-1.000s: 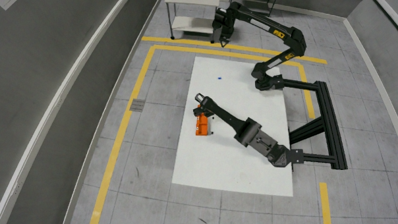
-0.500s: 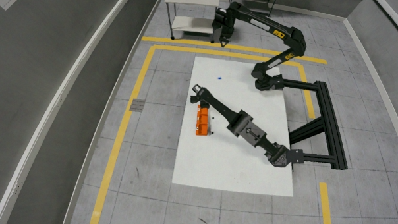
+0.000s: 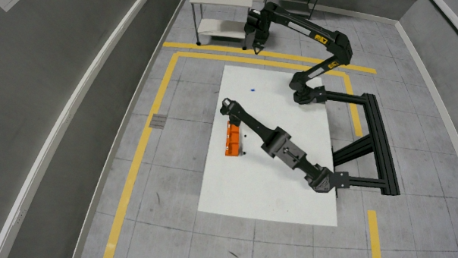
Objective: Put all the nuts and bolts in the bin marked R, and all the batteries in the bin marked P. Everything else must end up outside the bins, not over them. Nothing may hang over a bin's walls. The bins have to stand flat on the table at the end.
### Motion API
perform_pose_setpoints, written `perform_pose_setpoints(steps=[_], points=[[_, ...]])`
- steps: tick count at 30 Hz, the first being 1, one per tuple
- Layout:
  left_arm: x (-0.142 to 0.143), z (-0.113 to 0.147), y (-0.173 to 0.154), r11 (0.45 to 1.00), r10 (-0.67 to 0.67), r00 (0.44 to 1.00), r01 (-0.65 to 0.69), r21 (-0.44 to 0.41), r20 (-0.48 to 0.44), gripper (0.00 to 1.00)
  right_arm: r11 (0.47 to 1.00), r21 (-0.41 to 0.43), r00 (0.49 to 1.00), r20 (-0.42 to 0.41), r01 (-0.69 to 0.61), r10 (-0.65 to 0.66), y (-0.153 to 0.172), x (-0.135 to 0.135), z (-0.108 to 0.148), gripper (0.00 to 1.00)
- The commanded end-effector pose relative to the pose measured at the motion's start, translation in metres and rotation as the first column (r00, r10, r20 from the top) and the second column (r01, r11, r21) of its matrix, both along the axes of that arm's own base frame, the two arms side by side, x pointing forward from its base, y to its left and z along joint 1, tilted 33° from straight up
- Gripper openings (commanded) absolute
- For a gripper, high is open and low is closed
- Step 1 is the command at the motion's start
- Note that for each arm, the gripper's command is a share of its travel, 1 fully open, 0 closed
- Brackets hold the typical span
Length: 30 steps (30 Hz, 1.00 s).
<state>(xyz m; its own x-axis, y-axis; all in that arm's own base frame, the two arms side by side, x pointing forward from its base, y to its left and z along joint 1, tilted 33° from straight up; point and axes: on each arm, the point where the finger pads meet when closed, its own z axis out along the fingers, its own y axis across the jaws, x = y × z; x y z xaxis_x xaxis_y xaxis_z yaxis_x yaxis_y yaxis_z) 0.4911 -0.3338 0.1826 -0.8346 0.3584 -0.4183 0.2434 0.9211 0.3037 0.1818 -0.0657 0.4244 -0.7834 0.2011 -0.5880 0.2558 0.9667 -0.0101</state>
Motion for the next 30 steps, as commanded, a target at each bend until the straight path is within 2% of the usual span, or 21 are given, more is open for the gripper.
perform_pose_setpoints(steps=[1,7,13,14,17,18,27,30], points=[[0.014,0.024,-0.001,0.988,-0.142,0.99,0.142,0.064,0.0,0.04,1.0,-0.016,0.999,0.035,-0.01,0.011,0.003,0.0,0.021,1.0],[0.014,0.024,-0.001,0.944,-0.287,0.957,0.291,0.155,-0.047,0.04,1.0,-0.016,0.999,0.035,-0.01,0.011,0.003,0.0,0.021,1.0],[0.015,0.025,-0.003,0.87,-0.421,0.901,0.434,0.233,-0.106,0.04,1.0,-0.016,0.999,0.035,-0.01,0.011,0.003,0.0,0.021,1.0],[0.016,0.011,-0.007,0.855,-0.441,0.889,0.457,0.244,-0.121,0.04,1.0,-0.016,0.999,0.035,-0.01,0.011,0.003,0.0,0.021,1.0],[0.024,0.013,-0.017,0.84,-0.462,0.878,0.479,0.255,-0.129,0.04,1.0,-0.016,0.999,0.035,-0.01,0.011,0.003,0.0,0.021,1.0],[0.014,0.026,-0.011,0.8,-0.511,0.847,0.531,0.28,-0.145,0.04,1.0,-0.016,0.999,0.035,-0.01,0.011,0.003,0.0,0.021,1.0],[0.008,0.026,-0.029,0.641,-0.643,0.729,0.68,0.355,-0.234,0.04,1.0,-0.016,0.999,0.035,-0.01,0.011,0.003,0.0,0.021,1.0],[0.015,0.005,-0.026,0.583,-0.676,0.684,0.724,0.369,-0.273,0.04,1.0,-0.016,0.999,0.035,-0.01,0.011,0.003,0.0,0.021,1.0]])
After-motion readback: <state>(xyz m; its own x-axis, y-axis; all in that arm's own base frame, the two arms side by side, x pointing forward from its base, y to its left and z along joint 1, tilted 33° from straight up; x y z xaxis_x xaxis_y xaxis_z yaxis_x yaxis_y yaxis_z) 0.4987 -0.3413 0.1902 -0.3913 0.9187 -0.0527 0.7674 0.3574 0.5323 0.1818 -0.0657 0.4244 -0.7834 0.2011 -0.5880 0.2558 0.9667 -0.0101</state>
